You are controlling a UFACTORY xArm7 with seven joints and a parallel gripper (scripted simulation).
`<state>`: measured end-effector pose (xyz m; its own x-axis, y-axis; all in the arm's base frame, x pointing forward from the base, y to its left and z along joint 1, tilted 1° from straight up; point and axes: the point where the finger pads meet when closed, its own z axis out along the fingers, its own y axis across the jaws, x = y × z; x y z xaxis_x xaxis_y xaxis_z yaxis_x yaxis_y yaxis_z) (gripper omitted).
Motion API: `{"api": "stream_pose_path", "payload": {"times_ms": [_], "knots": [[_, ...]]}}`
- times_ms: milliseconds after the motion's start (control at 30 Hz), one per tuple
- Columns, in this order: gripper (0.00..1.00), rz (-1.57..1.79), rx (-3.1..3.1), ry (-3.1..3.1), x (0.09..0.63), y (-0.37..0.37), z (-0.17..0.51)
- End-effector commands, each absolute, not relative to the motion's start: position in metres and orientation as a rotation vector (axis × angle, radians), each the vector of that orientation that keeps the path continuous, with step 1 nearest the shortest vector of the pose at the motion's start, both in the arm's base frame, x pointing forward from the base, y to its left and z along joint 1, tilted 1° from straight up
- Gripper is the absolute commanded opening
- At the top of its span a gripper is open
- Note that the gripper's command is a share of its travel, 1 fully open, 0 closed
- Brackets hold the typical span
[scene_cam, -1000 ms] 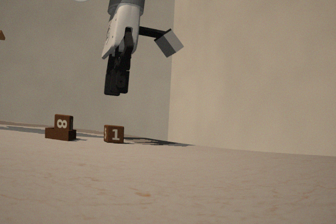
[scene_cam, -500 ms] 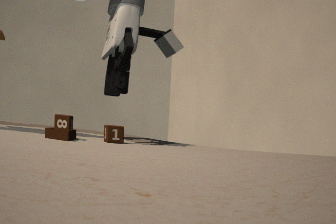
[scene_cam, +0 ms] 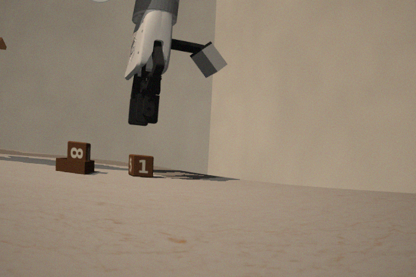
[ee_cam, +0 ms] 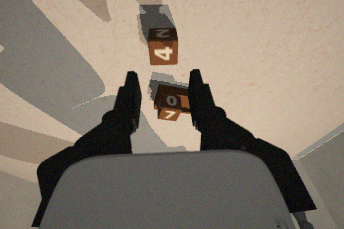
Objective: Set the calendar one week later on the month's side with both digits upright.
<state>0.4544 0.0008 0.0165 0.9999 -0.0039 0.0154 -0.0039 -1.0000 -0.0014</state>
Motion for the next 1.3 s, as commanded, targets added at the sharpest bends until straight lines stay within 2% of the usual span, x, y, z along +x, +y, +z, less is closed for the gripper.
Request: {"api": "stream_pose_path", "payload": {"times_ms": [0, 1267], "knots": [[0.49, -0.031, -3.139, 0.006, 0.456, 0.001, 0.011], [0.49, -0.031, -3.139, 0.006, 0.456, 0.001, -0.022]]}}
